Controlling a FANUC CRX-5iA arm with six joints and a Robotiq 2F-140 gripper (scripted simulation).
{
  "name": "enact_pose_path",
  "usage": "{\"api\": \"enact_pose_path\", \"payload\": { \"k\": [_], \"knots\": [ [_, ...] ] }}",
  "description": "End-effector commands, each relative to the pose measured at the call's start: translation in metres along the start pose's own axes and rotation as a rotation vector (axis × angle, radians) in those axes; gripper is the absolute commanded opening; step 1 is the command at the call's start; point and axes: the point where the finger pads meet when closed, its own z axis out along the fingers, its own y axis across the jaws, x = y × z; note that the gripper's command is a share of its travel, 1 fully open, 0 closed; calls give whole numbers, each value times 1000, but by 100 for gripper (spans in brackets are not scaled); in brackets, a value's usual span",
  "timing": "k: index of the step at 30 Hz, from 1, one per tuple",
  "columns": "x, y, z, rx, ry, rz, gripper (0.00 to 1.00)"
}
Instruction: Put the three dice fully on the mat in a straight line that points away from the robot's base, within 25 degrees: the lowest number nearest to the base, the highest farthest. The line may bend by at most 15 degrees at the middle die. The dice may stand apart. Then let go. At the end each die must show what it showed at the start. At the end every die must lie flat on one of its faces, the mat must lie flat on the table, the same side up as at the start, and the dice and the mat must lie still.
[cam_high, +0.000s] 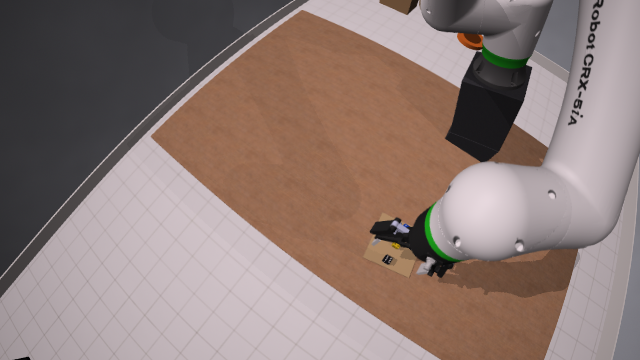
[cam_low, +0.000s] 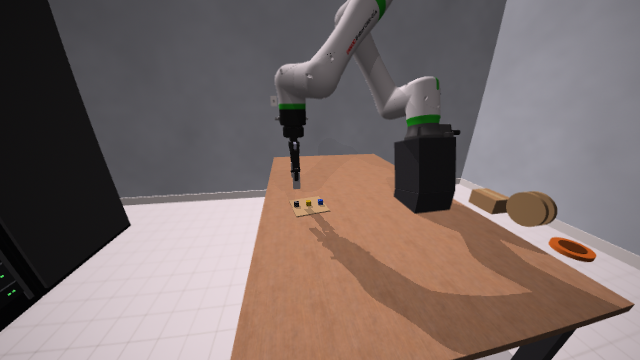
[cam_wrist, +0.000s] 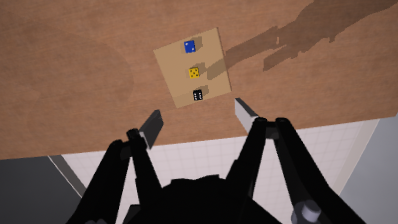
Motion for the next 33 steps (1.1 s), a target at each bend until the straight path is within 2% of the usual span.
{"api": "enact_pose_path", "payload": {
  "k": [1,17,22,31,33],
  "knots": [
    [0,0,0,0,0,0,100],
    [0,0,-4,0,0,0,100],
    [0,0,-18,0,0,0,100],
    [0,0,-55,0,0,0,100],
    [0,0,-55,0,0,0,100]
  ]
}}
